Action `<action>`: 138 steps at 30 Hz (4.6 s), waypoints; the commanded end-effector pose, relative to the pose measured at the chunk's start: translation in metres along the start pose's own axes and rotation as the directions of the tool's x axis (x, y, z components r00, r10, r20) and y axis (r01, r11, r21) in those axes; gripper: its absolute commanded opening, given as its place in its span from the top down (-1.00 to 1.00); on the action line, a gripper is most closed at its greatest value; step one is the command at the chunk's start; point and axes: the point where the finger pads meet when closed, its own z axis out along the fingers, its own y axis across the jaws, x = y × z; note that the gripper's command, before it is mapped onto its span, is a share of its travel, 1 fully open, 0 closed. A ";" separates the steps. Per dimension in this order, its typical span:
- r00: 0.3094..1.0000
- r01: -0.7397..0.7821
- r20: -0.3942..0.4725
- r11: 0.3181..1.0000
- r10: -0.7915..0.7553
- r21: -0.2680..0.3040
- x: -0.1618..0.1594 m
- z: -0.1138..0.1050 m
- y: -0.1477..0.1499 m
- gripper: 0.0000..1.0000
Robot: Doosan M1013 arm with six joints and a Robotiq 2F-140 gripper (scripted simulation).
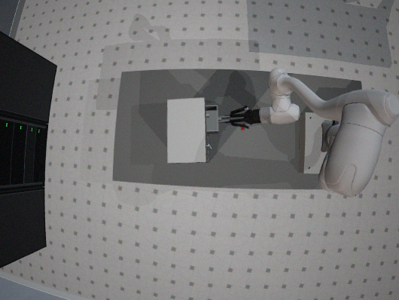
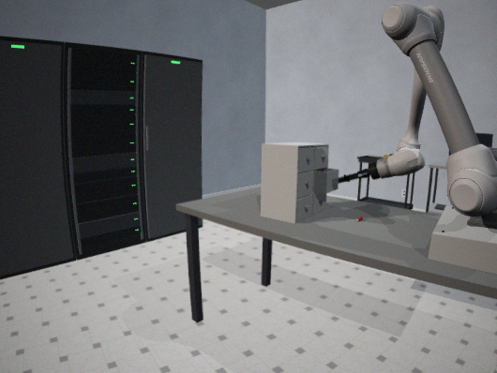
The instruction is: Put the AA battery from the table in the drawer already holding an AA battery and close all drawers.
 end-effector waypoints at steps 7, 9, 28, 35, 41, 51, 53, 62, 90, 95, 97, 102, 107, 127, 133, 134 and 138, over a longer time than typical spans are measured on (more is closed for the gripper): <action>1.000 0.000 0.000 1.000 0.000 0.000 -0.001 -0.003 0.000 0.84; 1.000 0.000 0.000 1.000 0.000 0.000 -0.001 -0.004 0.000 0.84; 1.000 0.000 0.000 1.000 0.000 0.000 -0.002 -0.005 0.000 0.84; 1.000 0.000 0.000 1.000 0.000 0.000 -0.002 -0.005 0.000 0.74; 1.000 0.000 0.000 1.000 0.000 0.000 -0.002 -0.005 0.000 0.65; 1.000 0.000 0.000 1.000 0.000 0.000 -0.003 -0.009 0.000 0.60; 1.000 0.000 0.000 1.000 0.000 0.000 -0.005 -0.015 0.000 0.60; 1.000 0.000 0.000 1.000 0.000 0.000 -0.017 -0.046 0.000 0.60; 1.000 0.000 0.001 1.000 0.000 0.000 -0.017 -0.106 0.000 0.60; 1.000 0.000 0.006 1.000 0.000 0.000 -0.017 -0.106 0.000 0.60; 1.000 0.000 0.013 1.000 0.000 0.001 -0.016 -0.107 0.000 0.60; 0.999 0.000 0.052 1.000 0.000 0.000 -0.015 -0.111 0.000 0.60; 0.991 -0.001 0.130 1.000 0.000 0.001 -0.011 -0.119 0.000 0.60; 0.898 -0.001 0.439 1.000 0.000 0.002 0.005 -0.154 -0.001 0.60; 0.852 -0.001 0.523 1.000 0.000 0.002 0.010 -0.164 -0.001 0.60; 0.843 -0.001 0.538 1.000 0.000 0.002 0.010 -0.166 -0.001 0.60; 0.800 0.000 0.600 1.000 0.000 0.001 0.014 -0.174 0.000 0.60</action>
